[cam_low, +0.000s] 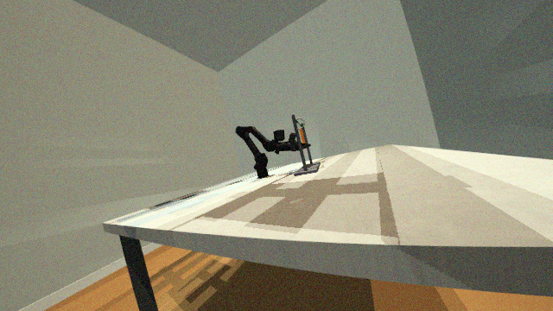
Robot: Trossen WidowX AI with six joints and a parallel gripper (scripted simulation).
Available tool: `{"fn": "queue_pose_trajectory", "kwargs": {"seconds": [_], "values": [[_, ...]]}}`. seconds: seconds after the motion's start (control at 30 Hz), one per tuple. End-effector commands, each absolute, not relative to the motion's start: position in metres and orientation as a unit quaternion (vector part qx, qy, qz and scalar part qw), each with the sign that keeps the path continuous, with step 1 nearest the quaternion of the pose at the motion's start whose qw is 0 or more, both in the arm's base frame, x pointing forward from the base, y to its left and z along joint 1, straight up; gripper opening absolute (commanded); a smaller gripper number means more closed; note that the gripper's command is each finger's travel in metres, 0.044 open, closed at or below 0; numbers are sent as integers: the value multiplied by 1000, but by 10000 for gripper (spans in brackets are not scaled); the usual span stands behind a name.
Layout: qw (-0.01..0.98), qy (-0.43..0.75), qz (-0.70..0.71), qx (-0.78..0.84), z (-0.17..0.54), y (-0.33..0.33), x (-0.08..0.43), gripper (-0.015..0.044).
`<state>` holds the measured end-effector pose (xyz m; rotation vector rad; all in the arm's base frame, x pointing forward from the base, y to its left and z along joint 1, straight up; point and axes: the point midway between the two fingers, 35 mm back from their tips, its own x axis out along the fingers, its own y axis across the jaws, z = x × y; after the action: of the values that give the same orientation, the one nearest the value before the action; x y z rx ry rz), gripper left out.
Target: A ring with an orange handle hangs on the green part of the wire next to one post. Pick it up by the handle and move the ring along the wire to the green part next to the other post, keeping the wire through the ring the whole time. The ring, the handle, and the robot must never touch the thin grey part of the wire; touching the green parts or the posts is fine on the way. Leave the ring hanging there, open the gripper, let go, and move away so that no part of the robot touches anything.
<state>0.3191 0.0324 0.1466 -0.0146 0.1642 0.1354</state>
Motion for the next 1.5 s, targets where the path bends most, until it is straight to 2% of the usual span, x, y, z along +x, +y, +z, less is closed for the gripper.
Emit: {"fn": "queue_pose_trajectory", "kwargs": {"seconds": [0.0, 1.47], "values": [[994, 85, 65, -6, 145, 35, 318, -150], [994, 87, 67, -4, 145, 79, 312, -150]]}}
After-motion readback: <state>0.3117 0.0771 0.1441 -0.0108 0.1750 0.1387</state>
